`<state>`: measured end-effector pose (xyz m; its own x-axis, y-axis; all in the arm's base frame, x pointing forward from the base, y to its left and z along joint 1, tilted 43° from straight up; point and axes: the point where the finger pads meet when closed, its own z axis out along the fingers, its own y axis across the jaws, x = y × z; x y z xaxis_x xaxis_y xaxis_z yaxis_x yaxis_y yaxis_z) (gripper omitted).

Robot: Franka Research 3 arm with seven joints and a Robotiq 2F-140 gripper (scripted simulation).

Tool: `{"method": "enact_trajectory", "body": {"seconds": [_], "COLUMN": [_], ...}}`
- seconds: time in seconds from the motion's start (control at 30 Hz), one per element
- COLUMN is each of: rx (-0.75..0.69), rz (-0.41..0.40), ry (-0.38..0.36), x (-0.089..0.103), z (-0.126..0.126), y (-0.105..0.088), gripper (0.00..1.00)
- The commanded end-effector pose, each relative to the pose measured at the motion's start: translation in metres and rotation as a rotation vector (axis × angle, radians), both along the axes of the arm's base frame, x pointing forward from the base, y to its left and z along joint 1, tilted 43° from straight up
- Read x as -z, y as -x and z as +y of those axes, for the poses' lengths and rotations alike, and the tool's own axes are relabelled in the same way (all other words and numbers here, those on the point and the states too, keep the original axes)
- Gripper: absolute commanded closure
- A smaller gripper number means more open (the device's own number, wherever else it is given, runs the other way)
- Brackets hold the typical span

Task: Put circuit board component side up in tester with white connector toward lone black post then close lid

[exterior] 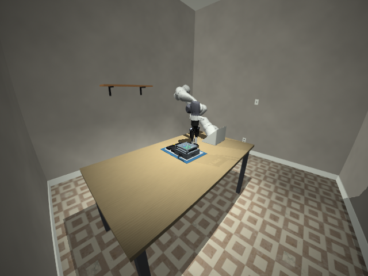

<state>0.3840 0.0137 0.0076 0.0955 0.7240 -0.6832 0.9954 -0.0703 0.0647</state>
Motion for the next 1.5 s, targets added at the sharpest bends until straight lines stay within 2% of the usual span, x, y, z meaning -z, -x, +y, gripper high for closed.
{"method": "enact_trajectory", "body": {"seconds": [0.0,0.33,0.73,1.27,1.3,1.47], "rx": [-0.008,-0.008,-0.008,-0.008,-0.008,-0.008], "rz": [0.006,0.006,0.006,0.006,0.006,0.006], "ry": [0.002,0.002,0.002,0.002,0.002,0.002], "x": [-0.01,-0.035,-0.054,-0.061,-0.061,-0.061], "z": [0.008,0.032,0.05,0.056,0.056,0.056], "y": [-0.001,-0.001,-0.001,-0.001,-0.001,-0.001], "gripper": [0.7,0.7,0.7,0.7,0.0,0.0]}}
